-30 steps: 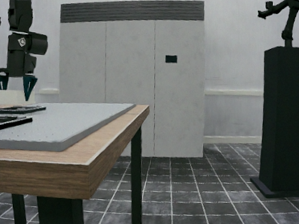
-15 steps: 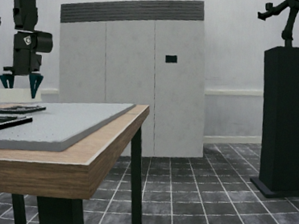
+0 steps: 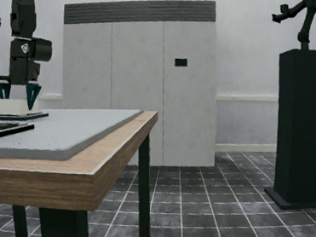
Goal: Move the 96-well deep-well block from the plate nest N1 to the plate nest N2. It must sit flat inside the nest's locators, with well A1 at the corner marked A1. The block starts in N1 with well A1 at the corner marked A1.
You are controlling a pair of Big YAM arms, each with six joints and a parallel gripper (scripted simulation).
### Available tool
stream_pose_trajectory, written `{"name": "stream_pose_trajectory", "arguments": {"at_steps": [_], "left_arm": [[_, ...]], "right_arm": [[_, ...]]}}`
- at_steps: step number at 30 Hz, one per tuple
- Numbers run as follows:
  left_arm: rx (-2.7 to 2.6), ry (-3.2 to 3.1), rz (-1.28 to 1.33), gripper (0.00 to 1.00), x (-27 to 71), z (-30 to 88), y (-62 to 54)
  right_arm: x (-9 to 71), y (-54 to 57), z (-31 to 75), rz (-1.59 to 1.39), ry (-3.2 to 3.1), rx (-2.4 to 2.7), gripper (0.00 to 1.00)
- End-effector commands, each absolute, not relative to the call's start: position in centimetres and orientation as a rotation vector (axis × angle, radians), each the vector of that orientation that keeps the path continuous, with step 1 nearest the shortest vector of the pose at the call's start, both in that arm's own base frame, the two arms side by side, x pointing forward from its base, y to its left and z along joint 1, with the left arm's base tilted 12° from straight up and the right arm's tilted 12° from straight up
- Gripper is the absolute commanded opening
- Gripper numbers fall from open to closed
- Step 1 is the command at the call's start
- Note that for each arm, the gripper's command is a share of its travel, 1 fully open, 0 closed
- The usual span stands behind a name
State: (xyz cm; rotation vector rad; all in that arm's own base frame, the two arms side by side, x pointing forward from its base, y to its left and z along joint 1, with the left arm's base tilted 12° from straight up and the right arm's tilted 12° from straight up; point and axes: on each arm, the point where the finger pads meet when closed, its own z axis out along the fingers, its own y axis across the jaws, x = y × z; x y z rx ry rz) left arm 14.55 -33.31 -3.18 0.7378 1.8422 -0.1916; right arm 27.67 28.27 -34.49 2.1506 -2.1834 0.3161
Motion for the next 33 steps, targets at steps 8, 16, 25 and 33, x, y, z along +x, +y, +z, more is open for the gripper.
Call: {"name": "stream_pose_trajectory", "arguments": {"at_steps": [8, 16, 25, 33], "left_arm": [[0.731, 1.835, -0.204, 1.0, 14.6, -2.9, -33.7], [0.731, 1.835, -0.204, 1.0, 14.6, -2.9, -33.7], [0.731, 1.835, -0.204, 1.0, 14.6, -2.9, -33.7], [0.731, 1.835, -0.204, 1.0, 14.6, -2.9, -33.7]], "right_arm": [[29.2, 30.7, -32.9, 0.322, -2.258, 2.202, 0.81], [29.5, 31.0, -32.9, 0.319, -2.266, 2.204, 0.81], [28.9, 30.8, -32.5, 0.315, -2.231, 2.201, 0.81], [29.1, 30.6, -32.5, 0.315, -2.238, 2.194, 0.81]]}}
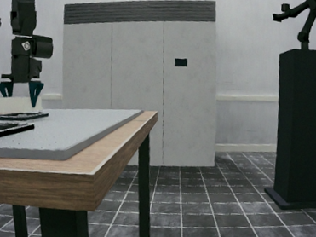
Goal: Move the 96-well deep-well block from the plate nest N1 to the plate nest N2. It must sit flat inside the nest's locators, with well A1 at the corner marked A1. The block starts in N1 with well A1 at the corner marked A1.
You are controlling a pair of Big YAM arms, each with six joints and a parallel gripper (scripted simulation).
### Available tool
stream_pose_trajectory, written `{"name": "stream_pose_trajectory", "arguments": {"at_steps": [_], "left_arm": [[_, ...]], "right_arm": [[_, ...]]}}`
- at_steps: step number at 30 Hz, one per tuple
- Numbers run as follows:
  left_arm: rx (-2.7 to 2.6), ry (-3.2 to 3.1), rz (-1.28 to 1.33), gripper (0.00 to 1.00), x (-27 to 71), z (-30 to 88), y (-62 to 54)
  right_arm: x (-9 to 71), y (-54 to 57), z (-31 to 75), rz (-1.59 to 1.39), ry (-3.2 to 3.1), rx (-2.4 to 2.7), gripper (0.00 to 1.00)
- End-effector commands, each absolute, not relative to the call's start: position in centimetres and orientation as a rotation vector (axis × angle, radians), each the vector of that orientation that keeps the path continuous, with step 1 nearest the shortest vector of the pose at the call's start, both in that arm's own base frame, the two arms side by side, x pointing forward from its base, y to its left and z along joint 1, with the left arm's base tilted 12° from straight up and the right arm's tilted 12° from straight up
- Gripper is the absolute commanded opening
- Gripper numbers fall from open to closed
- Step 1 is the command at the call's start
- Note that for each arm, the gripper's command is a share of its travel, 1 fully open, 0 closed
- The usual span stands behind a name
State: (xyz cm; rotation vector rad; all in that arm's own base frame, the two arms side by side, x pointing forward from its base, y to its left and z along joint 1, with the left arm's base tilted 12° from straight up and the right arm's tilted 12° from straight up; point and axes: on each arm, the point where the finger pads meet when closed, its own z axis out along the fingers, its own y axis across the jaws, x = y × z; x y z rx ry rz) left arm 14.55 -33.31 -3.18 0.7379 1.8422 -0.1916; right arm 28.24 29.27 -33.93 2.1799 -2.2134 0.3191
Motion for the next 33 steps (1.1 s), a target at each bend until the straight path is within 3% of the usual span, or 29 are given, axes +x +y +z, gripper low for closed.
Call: {"name": "stream_pose_trajectory", "arguments": {"at_steps": [1, 33], "left_arm": [[0.731, 1.835, -0.204, 1.0, 14.6, -2.9, -33.7], [0.731, 1.835, -0.204, 1.0, 14.6, -2.9, -33.7]], "right_arm": [[29.1, 30.6, -32.5, 0.315, -2.238, 2.194, 0.81], [29.1, 30.0, -33.6, 0.311, -2.23, 2.195, 0.81]]}}
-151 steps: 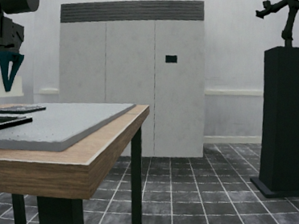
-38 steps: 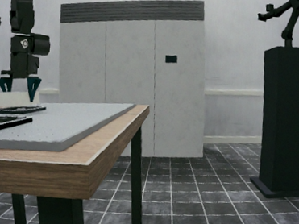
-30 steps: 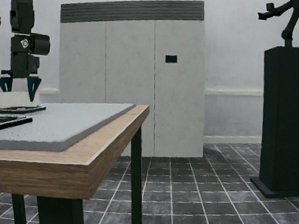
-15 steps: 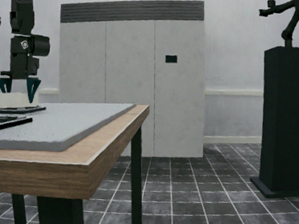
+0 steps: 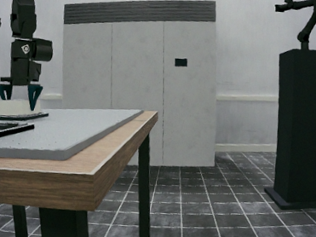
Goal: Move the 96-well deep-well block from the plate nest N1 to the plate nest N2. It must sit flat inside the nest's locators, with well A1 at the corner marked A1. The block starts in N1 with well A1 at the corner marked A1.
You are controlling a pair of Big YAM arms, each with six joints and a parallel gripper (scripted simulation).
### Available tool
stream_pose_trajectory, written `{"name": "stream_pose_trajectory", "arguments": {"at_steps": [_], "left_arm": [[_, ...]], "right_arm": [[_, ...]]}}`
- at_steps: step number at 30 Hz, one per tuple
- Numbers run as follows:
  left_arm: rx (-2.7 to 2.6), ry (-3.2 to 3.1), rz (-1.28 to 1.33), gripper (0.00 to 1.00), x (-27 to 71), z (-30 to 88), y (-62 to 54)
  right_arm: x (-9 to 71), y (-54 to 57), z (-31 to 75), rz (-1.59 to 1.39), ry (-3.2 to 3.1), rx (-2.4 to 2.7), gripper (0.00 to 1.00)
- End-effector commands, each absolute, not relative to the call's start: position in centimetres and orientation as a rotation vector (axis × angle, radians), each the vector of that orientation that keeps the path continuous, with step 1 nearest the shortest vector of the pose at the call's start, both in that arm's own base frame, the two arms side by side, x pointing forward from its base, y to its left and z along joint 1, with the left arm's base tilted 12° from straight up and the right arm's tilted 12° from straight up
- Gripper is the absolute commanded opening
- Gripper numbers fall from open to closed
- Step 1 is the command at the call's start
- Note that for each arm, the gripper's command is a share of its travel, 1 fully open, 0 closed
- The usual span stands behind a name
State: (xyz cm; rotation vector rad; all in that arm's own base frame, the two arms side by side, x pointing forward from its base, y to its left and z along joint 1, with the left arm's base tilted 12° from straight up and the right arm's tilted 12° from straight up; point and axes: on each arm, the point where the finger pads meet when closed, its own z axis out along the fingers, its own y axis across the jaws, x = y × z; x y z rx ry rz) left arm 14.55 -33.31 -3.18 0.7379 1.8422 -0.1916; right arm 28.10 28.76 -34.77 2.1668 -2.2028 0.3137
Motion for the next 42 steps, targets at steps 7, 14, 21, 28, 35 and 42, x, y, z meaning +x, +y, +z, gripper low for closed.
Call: {"name": "stream_pose_trajectory", "arguments": {"at_steps": [7, 14, 21, 28, 35, 42], "left_arm": [[0.731, 1.835, -0.204, 1.0, 14.6, -2.9, -33.7], [0.731, 1.835, -0.204, 1.0, 14.6, -2.9, -33.7], [0.731, 1.835, -0.204, 1.0, 14.6, -2.9, -33.7], [0.731, 1.835, -0.204, 1.0, 14.6, -2.9, -33.7], [0.801, 1.819, -0.182, 1.0, 13.9, -3.2, -34.8], [1.068, 1.82, 0.075, 1.0, 18.8, -3.8, -33.7]], "right_arm": [[29.2, 29.0, -33.2, 0.311, -2.214, 2.177, 1.0], [27.9, 29.6, -31.1, 0.308, -2.203, 2.186, 1.0], [26.4, 29.8, -28.4, 0.308, -2.2, 2.178, 1.0], [28.1, 29.9, -29.0, 0.313, -2.226, 2.164, 1.0], [28.0, 30.6, -28.5, 0.313, -2.221, 2.187, 1.0], [27.9, 30.5, -28.5, 0.312, -2.22, 2.186, 1.0]]}}
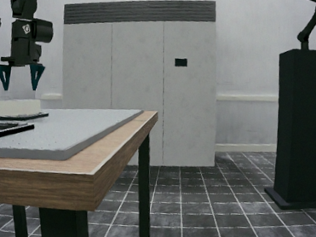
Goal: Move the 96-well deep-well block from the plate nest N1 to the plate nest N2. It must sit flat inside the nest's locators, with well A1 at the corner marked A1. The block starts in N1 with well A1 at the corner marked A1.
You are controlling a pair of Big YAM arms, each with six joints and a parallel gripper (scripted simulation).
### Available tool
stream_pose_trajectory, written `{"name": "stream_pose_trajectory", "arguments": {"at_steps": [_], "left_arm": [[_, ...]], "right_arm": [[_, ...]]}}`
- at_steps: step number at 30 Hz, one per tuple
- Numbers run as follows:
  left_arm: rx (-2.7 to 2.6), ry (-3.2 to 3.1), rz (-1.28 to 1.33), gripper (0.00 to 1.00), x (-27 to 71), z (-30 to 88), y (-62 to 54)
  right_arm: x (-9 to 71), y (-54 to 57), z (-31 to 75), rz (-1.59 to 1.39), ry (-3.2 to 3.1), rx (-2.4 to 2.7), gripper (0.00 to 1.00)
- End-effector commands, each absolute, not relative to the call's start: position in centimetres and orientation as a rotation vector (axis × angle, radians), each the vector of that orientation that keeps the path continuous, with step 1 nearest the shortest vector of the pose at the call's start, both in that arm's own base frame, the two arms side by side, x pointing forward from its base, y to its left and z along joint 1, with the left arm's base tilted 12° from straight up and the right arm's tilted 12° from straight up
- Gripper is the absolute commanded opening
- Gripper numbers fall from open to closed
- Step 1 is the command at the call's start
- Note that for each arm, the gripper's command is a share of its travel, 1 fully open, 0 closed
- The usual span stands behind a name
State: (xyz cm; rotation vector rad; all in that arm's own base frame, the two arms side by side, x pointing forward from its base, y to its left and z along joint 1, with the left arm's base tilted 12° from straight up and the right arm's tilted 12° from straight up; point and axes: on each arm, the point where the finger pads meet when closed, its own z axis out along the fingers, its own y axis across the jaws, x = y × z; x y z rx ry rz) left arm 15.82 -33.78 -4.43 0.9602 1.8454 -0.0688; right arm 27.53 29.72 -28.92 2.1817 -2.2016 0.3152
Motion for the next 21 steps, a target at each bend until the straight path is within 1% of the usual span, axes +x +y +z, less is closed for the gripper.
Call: {"name": "stream_pose_trajectory", "arguments": {"at_steps": [1, 4, 6, 8, 9, 14, 21], "left_arm": [[1.11, 1.831, 0.111, 1.0, 19.7, -3.9, -33.1], [1.111, 1.961, 0.124, 1.0, 20.9, -5.8, -31.7], [1.097, 2.058, 0.048, 1.0, 19.7, -7.7, -32.4], [1.097, 2.058, 0.048, 1.0, 19.7, -7.7, -32.4], [1.114, 2.091, -0.003, 1.0, 18.5, -8.3, -33.4], [1.173, 2.324, -0.07, 1.0, 12.4, -12.4, -32.4], [1.201, 2.586, -0.208, 1.0, 1.8, -11.9, -33.4]], "right_arm": [[27.9, 30.5, -28.5, 0.312, -2.22, 2.186, 1.0], [27.9, 30.5, -28.5, 0.312, -2.22, 2.186, 1.0], [27.9, 30.5, -28.5, 0.312, -2.22, 2.186, 1.0], [27.9, 30.5, -28.5, 0.312, -2.22, 2.186, 1.0], [28.3, 31.0, -27.7, 0.311, -2.248, 2.18, 1.0], [28.8, 30.8, -27.2, 0.254, -2.484, 2.095, 1.0], [27.3, 30.5, -26.2, 0.034, -2.913, 1.95, 1.0]]}}
